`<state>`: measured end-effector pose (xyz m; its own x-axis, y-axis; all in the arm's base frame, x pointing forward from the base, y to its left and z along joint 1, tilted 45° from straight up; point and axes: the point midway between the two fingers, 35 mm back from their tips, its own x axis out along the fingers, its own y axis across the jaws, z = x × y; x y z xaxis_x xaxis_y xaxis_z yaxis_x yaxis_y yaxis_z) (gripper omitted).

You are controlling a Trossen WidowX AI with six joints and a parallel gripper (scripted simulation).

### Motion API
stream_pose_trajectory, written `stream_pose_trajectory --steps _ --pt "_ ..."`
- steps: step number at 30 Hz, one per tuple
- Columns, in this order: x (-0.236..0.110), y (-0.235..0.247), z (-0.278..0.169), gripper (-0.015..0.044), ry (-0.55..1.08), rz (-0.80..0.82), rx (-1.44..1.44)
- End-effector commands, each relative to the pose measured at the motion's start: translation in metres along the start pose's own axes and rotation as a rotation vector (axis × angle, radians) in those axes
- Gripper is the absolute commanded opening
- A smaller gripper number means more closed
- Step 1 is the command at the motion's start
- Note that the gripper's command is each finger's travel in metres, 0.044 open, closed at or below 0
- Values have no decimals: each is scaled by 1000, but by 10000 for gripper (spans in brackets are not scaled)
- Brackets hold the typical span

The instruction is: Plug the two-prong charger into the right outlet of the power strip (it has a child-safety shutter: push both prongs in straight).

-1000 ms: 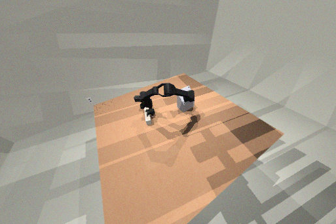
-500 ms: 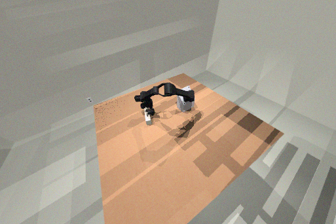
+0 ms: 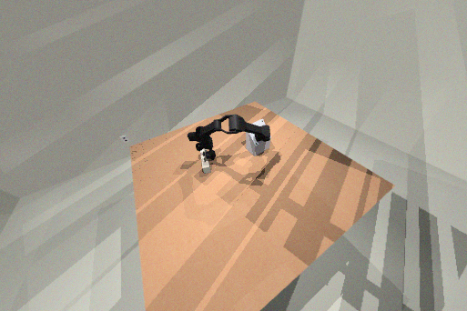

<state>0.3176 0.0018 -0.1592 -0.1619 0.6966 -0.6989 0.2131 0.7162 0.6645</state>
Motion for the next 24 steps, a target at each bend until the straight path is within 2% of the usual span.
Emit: stream_pose_trajectory --steps 1,24 --pt "1 0 -4 440 2 0 -2" --pt "1 0 -12 440 1 0 -4"
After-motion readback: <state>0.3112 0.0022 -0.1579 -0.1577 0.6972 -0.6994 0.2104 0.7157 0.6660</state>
